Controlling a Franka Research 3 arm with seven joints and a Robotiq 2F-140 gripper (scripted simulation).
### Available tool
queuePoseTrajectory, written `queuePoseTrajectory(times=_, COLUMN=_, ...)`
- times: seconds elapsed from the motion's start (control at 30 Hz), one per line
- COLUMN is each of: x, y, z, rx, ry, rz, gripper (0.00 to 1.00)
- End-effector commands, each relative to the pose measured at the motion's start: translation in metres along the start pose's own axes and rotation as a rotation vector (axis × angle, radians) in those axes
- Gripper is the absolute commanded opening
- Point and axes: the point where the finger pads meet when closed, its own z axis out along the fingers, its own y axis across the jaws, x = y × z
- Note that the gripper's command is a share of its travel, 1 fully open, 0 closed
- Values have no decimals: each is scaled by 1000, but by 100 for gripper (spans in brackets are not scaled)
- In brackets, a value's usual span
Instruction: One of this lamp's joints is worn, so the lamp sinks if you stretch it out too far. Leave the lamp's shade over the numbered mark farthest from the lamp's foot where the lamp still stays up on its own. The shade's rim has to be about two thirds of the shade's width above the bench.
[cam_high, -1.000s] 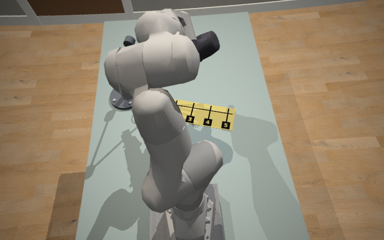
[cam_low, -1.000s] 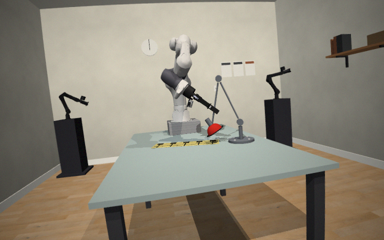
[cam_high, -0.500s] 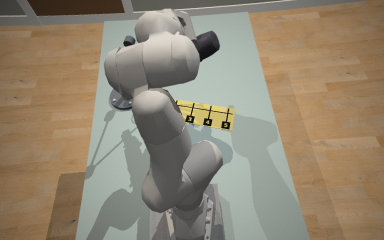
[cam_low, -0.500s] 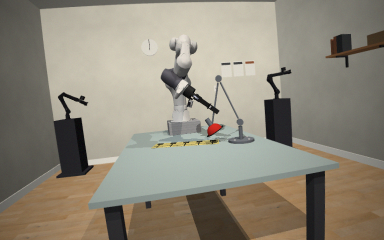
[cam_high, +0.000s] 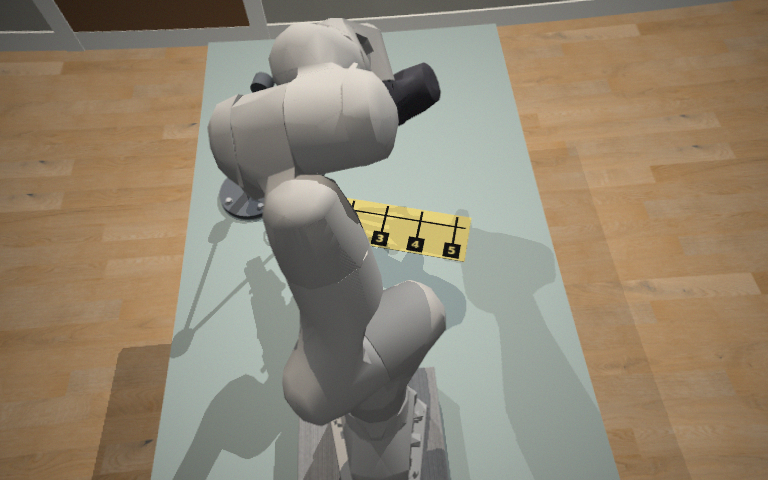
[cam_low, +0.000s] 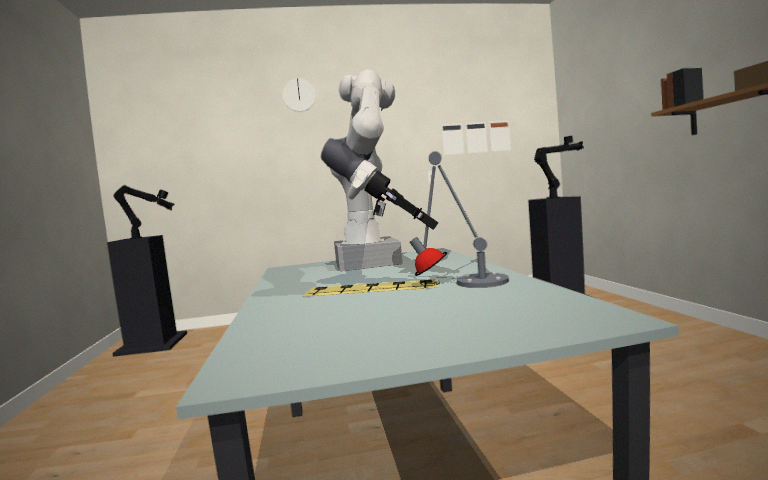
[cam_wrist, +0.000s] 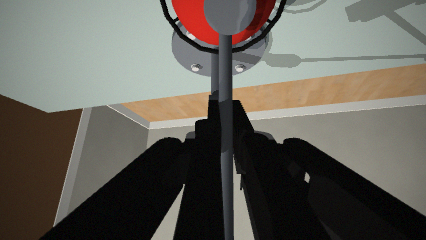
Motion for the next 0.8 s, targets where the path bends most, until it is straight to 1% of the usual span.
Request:
queuePoseTrajectory(times=0.0, x=10, y=-1, z=0, rx=4, ry=16, rz=0, gripper=100)
queuePoseTrajectory(times=0.47, x=0, y=0, z=0, rx=0, ry=0, rz=0, gripper=100)
queuePoseTrajectory(times=0.77, x=1, y=0, z=0, rx=0, ry=2, rz=1, gripper=100)
